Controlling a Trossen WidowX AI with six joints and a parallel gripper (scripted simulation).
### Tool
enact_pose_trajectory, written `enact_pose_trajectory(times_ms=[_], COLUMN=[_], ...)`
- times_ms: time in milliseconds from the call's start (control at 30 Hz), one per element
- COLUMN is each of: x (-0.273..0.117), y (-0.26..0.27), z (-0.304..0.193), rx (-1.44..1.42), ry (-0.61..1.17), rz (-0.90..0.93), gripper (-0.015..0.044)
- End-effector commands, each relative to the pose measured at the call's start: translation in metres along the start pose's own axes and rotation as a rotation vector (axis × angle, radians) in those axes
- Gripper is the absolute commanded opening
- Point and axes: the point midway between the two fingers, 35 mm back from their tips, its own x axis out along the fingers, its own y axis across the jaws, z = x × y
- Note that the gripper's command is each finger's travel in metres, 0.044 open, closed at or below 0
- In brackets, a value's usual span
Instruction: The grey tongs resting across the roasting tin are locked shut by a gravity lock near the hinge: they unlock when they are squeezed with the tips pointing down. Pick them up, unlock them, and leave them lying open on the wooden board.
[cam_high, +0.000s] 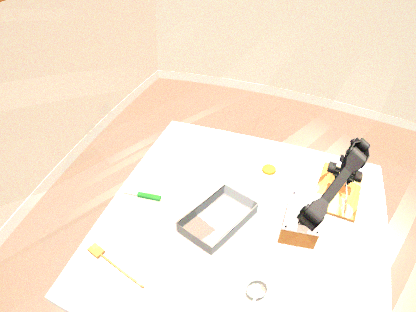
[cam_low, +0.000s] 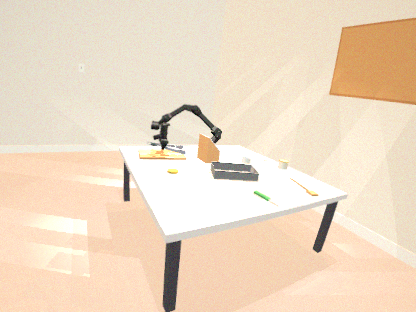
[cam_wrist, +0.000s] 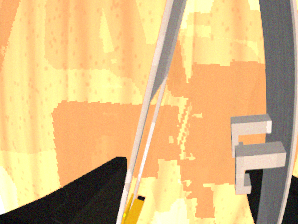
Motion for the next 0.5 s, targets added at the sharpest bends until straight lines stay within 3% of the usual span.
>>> enact_pose_trajectory(times_ms=[0,167,300,467], x=[0.000,0.000,-0.011,-0.053], y=[0.000,0.000,0.011,0.060], z=[0.000,0.000,0.005,0.016], rx=[0.000,0.000,-0.001,-0.011], ry=[0.000,0.000,-0.003,-0.010], rz=[-0.001,-0.001,0.000,-0.001], gripper=[0.0323,0.0440,0.0440,0.0440])
